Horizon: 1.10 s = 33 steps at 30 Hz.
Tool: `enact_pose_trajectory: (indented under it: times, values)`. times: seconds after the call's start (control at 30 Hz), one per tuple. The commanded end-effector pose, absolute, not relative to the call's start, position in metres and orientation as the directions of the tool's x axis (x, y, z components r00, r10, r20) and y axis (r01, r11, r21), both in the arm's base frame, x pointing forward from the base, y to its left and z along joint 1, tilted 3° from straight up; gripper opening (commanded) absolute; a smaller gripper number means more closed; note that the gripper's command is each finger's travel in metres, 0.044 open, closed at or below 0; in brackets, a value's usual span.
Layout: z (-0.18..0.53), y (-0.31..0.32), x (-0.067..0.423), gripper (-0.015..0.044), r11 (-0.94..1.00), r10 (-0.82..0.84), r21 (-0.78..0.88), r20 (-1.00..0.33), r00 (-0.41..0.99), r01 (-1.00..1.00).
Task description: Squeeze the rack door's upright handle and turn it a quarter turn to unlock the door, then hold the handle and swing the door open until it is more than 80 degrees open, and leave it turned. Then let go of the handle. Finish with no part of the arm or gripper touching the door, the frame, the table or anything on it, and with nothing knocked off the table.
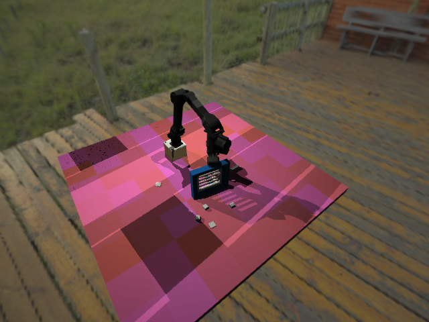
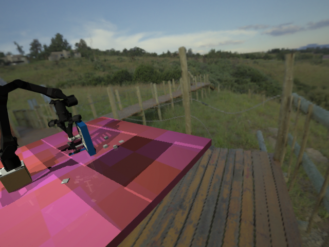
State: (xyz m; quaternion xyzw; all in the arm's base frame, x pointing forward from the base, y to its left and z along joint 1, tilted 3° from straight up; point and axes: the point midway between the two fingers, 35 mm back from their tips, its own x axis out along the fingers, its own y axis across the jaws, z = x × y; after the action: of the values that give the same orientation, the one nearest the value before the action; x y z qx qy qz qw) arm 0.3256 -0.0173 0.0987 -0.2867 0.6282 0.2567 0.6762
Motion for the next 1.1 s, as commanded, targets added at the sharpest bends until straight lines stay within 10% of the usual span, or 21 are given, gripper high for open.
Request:
enact_pose_trajectory:
  times: [0.0,0.4,0.73,1.07]
  values:
    - [0.0972,-0.0184,0.3248,0.0018,0.552,-0.019,-0.073,-0.997,0.076,-0.831]
    - [0.0971,-0.0183,0.3248,0.0018,0.027,-0.018,-0.076,-0.997,0.075,-0.997]
    - [0.0971,-0.0183,0.3248,0.0018,0.019,-0.018,-0.075,-0.997,0.075,-0.997]
    - [0.0971,-0.0183,0.3248,0.0280,0.019,-0.018,-0.075,-0.997,0.075,-0.997]
